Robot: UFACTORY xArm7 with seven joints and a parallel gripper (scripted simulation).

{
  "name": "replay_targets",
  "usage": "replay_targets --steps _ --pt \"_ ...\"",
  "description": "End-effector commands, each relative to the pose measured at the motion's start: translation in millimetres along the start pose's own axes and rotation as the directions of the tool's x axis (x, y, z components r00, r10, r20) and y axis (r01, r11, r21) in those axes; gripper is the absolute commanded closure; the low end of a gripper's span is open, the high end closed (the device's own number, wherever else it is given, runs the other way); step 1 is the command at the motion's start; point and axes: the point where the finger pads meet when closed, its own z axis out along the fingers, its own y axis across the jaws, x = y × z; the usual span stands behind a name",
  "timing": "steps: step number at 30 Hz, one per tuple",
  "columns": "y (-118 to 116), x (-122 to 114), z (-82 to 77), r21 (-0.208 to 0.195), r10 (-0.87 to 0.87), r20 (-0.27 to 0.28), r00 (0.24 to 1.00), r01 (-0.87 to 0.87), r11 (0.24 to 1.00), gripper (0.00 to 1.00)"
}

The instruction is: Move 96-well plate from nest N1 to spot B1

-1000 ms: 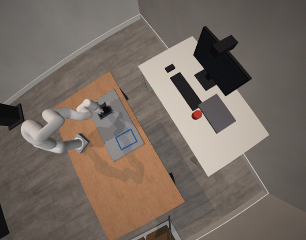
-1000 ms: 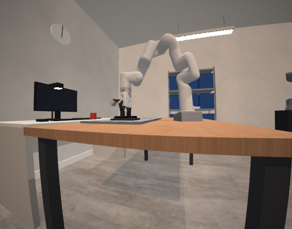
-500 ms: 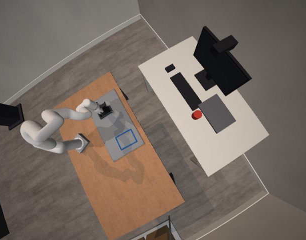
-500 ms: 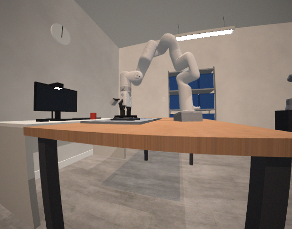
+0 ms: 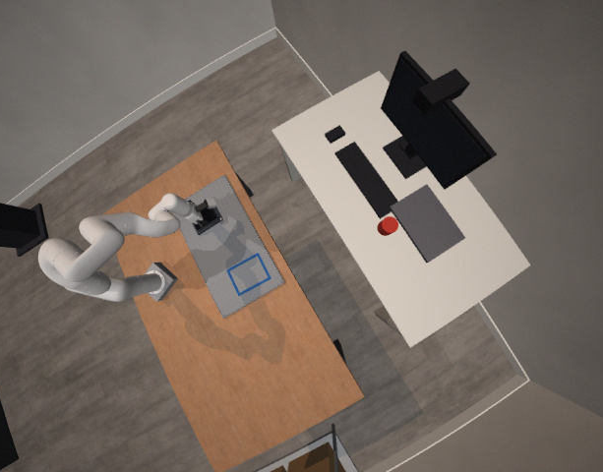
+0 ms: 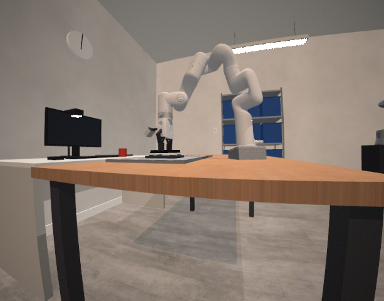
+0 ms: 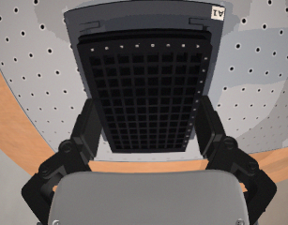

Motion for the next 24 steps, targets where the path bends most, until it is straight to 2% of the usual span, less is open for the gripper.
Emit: replay_targets --steps 1,15,24 --pt "-1 1 -3.7 0.002 0.0 -0.003 1.0 0.0 1.0 1.0" --pt "-1 1 -8.3 0.002 0.0 -0.003 1.0 0.0 1.0 1.0" --pt "-1 1 -20.0 0.002 0.0 -0.003 1.0 0.0 1.0 1.0"
